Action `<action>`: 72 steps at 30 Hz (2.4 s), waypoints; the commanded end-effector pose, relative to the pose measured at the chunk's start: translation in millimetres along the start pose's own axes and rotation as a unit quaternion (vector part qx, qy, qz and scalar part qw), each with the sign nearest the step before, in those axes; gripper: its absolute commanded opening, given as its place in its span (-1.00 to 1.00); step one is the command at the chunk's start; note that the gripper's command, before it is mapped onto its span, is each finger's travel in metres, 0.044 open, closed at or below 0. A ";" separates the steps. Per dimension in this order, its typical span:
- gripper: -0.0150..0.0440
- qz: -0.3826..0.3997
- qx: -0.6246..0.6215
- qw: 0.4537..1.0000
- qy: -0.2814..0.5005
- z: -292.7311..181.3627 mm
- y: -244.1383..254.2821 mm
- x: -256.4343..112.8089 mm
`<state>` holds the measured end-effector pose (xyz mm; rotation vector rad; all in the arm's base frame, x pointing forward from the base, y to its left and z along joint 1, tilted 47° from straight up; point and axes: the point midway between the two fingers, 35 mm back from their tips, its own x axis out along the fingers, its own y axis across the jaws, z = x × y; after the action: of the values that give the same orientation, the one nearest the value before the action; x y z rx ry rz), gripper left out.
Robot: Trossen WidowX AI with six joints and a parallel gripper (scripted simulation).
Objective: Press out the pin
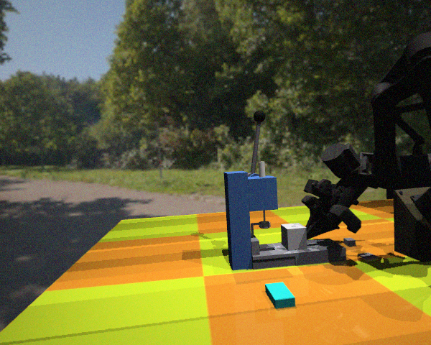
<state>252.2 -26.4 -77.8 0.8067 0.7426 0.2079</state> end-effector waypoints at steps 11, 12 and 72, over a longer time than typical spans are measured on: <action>-0.39 -0.001 0.002 1.000 -0.029 11.8 0.5 15.9; -0.39 -0.001 0.002 1.000 -0.031 12.6 0.6 17.0; 0.53 0.000 0.001 0.999 -0.038 21.0 -13.2 26.2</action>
<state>283.7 -36.2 -89.8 0.8146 0.6697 0.1698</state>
